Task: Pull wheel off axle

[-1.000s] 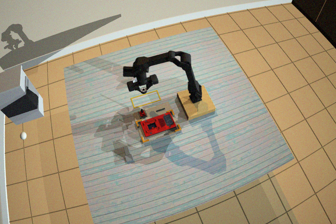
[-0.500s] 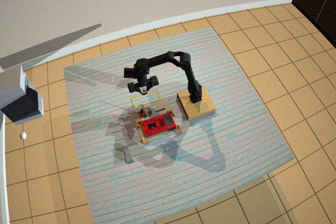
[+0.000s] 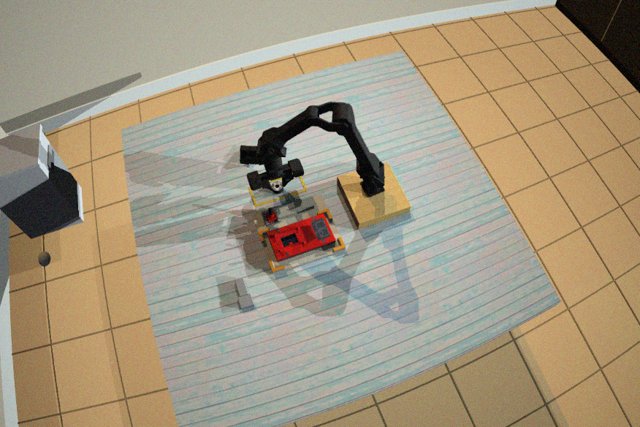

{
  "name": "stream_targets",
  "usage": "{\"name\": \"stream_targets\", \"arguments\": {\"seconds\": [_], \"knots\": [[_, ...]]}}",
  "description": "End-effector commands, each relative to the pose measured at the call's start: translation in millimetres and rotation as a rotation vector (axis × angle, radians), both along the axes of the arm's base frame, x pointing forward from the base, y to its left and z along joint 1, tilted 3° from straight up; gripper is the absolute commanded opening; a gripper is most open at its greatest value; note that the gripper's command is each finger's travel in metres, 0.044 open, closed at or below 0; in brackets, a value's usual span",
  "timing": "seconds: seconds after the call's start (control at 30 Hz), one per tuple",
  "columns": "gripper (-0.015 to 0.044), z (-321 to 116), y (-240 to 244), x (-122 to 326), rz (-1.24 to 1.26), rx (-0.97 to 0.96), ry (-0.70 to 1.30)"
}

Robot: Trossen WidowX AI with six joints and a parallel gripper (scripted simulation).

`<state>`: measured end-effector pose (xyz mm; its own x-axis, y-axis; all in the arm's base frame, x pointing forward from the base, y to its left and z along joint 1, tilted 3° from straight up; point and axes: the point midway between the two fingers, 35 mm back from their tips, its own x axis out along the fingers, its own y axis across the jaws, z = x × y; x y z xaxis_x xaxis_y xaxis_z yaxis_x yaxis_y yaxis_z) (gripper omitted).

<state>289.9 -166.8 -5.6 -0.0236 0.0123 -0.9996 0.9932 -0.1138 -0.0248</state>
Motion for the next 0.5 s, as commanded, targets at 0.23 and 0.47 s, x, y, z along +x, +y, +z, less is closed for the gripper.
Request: {"name": "stream_targets", "arguments": {"seconds": [0.23, 0.47], "knots": [[0.0157, -1, 0, 1, 0.0, -0.003, -0.005], [0.03, 12, -1, 2, 0.001, -0.004, -0.004]]}}
